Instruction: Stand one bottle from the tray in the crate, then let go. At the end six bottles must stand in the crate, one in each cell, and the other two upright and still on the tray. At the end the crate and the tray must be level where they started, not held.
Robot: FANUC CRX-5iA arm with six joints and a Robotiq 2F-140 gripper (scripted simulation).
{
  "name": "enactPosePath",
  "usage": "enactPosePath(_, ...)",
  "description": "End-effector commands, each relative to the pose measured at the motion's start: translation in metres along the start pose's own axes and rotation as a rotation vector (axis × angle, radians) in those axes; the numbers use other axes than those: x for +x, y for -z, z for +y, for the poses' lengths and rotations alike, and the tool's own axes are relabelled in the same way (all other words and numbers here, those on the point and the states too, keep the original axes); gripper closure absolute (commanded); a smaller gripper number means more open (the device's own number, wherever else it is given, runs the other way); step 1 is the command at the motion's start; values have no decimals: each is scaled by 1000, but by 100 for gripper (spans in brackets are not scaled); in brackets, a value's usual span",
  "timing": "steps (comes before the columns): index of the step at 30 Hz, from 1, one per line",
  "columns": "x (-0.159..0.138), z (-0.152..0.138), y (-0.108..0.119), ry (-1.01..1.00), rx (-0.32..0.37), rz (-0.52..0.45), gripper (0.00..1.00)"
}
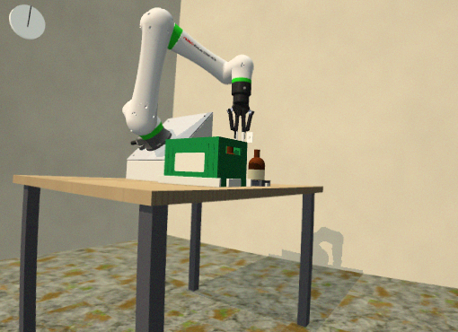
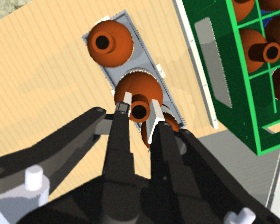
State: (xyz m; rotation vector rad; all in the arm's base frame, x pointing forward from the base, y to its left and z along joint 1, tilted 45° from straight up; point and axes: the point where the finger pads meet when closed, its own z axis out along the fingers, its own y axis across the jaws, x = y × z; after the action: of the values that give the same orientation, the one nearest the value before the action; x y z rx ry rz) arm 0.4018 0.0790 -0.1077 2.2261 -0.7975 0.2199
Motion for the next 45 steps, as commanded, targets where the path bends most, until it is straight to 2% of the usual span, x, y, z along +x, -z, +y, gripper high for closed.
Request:
enactPosePath(1,0,0,0,0,0,0,100)
enactPosePath(32,0,0,1,0,0,0,100)
enactPosePath(45,0,0,8,0,0,0,100)
